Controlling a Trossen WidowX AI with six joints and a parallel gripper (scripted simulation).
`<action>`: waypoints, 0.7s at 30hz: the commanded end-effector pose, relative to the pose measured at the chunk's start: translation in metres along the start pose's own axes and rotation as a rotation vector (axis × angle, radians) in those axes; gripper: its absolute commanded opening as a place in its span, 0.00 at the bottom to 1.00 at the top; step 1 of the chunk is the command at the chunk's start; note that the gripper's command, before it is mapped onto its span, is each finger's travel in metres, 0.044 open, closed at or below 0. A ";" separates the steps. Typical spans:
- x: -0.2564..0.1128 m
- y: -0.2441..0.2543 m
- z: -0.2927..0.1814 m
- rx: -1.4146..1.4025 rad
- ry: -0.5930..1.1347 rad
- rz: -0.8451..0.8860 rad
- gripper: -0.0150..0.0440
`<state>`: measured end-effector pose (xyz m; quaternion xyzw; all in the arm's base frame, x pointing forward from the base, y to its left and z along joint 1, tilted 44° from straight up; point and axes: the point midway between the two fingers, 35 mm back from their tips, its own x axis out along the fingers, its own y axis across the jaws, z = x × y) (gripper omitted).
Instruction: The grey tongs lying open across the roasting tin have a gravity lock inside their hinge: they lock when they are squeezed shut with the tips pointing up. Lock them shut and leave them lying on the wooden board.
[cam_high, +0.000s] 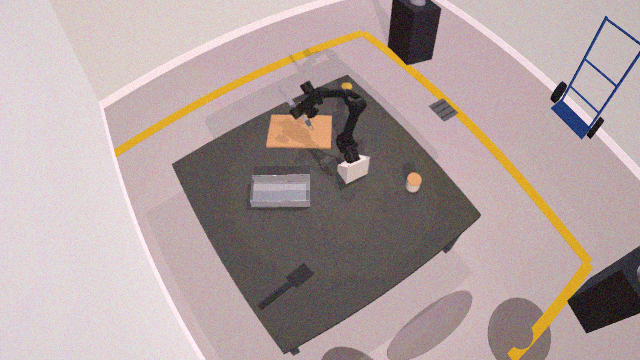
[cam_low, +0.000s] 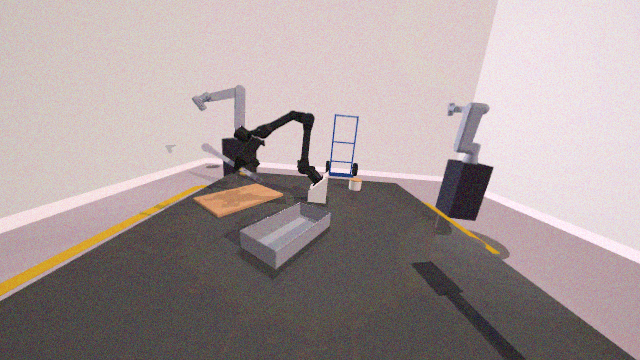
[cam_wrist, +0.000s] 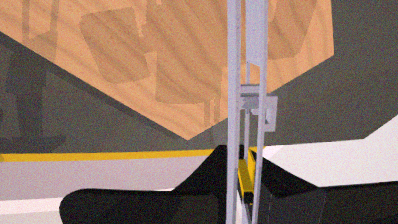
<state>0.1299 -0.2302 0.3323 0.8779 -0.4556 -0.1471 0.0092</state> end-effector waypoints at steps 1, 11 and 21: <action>-0.005 0.001 -0.003 -0.022 0.089 -0.014 0.00; -0.017 0.003 -0.001 -0.100 0.274 -0.030 0.00; -0.032 -0.001 0.007 -0.229 0.435 -0.040 0.00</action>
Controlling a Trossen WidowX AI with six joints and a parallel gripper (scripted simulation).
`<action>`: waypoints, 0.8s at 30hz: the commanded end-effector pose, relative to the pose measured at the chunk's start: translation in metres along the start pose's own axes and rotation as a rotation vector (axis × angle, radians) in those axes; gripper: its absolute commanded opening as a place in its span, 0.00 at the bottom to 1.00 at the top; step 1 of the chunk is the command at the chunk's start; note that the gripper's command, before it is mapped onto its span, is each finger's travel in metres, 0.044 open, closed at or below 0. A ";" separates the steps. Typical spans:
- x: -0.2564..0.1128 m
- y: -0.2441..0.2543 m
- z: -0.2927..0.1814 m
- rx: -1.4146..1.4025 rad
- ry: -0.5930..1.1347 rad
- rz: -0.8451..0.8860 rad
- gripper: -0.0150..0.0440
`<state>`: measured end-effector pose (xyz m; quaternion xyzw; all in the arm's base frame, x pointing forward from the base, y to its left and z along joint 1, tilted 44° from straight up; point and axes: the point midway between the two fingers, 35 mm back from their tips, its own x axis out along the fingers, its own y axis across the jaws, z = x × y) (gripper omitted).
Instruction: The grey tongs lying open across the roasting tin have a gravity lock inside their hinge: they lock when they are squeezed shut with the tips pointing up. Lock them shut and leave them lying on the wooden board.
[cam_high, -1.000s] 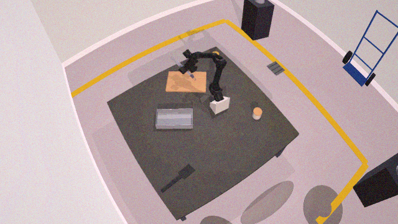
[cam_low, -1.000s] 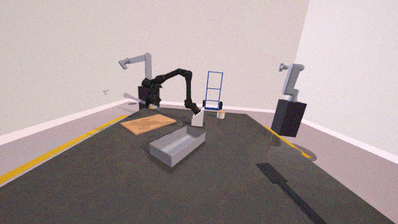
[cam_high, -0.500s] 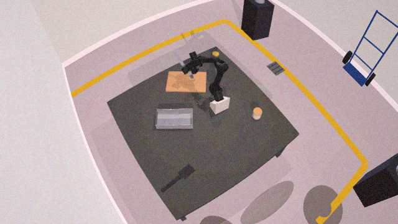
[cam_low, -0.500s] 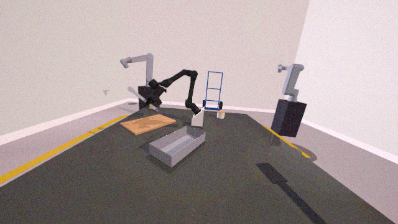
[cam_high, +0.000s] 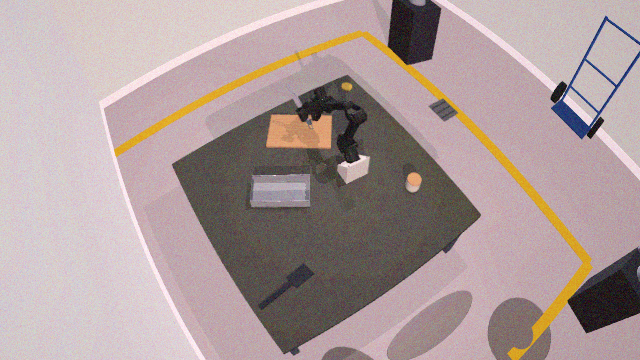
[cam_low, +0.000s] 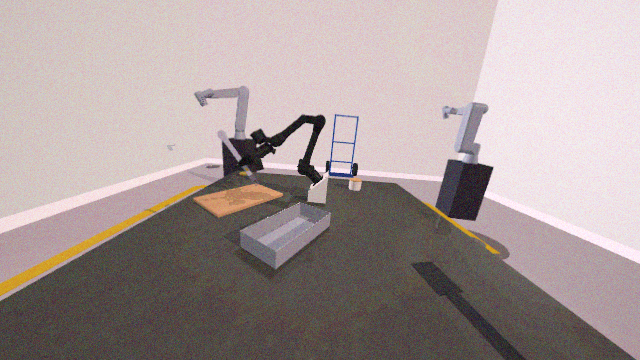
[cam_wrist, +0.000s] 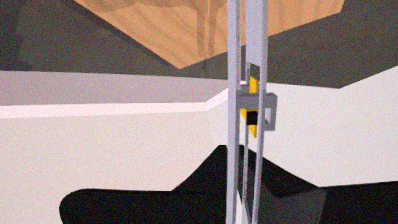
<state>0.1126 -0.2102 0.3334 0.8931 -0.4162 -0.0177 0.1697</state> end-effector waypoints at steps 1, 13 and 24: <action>-0.009 -0.005 -0.001 -0.067 0.068 -0.014 0.00; -0.024 -0.015 0.005 -0.195 0.163 -0.035 0.00; -0.024 -0.015 0.005 -0.195 0.163 -0.035 0.00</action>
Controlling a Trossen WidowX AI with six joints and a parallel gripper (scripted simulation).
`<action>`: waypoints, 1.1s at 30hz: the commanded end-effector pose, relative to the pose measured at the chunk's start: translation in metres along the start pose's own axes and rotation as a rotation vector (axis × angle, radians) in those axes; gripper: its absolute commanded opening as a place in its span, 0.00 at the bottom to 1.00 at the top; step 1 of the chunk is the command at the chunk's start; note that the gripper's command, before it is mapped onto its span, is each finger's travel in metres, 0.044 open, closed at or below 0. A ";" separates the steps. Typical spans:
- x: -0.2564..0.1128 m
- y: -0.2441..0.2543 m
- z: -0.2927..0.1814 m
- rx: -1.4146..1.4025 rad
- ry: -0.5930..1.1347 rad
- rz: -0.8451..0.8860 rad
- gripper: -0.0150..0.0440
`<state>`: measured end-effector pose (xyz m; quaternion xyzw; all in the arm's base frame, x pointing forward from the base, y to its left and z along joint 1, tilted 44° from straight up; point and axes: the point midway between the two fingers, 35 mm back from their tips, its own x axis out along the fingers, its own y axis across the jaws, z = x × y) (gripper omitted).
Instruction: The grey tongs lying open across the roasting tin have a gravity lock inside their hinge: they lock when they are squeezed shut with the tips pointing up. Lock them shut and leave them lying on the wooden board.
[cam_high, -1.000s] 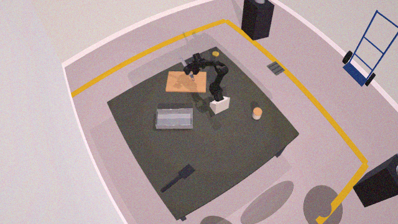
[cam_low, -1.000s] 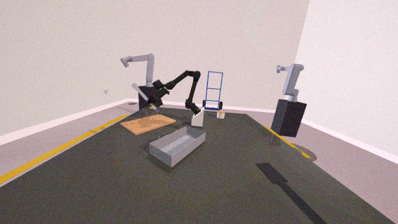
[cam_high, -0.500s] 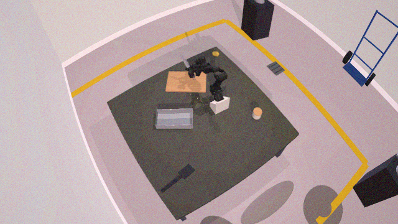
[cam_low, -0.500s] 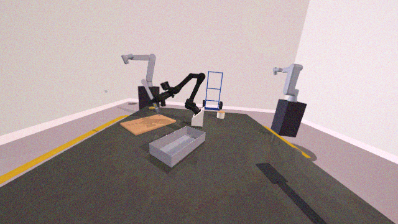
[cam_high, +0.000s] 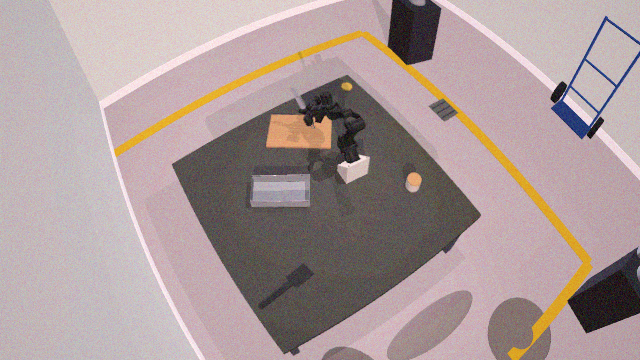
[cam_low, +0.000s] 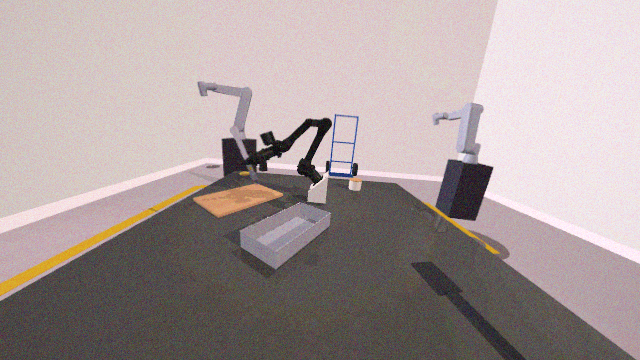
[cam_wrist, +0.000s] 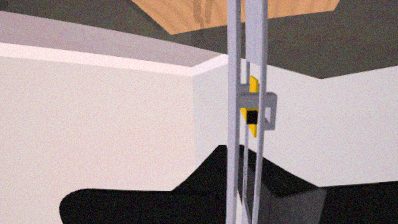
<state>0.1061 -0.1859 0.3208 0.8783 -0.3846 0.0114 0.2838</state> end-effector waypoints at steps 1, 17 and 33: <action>0.000 -0.001 -0.001 -0.008 0.006 -0.005 0.00; 0.000 -0.001 -0.001 -0.008 0.006 -0.005 0.00; 0.016 0.011 -0.003 0.121 -0.092 0.018 0.00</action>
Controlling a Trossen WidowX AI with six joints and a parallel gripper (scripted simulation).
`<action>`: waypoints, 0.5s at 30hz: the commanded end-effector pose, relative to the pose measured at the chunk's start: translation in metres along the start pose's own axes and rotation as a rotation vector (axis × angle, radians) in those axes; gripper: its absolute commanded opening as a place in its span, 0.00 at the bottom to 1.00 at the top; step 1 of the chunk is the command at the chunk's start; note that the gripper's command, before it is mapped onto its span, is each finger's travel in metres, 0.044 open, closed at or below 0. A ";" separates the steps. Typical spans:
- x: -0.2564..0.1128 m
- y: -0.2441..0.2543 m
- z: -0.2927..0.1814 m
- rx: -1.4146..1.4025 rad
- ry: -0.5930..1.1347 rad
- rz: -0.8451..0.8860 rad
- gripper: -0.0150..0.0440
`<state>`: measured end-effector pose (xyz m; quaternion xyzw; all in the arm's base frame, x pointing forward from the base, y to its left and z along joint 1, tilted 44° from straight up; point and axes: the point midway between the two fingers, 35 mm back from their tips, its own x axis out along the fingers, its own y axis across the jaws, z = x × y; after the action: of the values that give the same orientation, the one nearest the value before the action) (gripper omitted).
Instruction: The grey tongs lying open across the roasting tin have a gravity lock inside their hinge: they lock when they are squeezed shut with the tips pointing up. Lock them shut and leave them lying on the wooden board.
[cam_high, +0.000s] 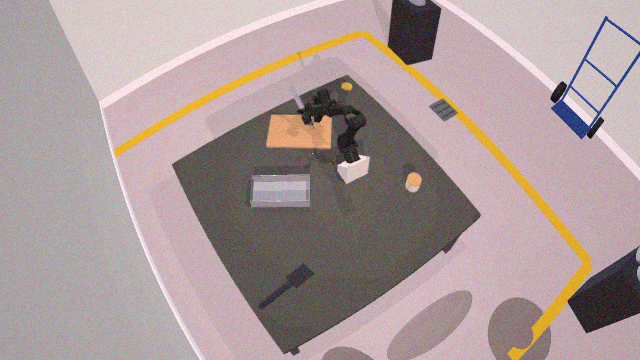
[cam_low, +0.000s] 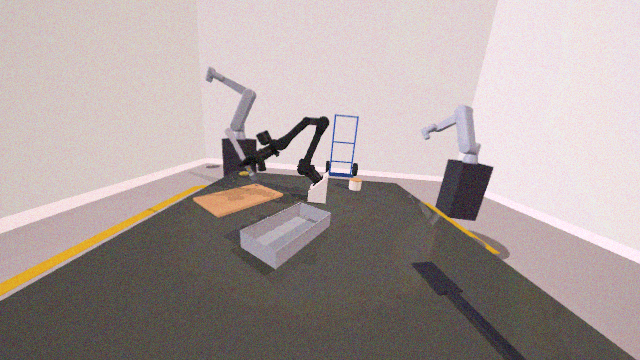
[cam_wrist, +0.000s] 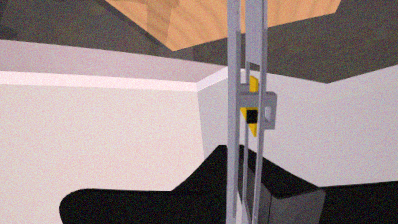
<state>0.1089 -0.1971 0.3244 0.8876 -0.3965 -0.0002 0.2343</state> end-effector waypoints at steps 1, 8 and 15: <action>0.007 0.005 -0.006 0.054 -0.041 0.012 0.00; 0.021 0.010 -0.006 0.153 -0.155 0.026 0.00; 0.031 0.011 -0.004 0.223 -0.282 0.033 0.00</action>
<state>0.1205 -0.2216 0.3341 0.8946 -0.4316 -0.0627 0.0975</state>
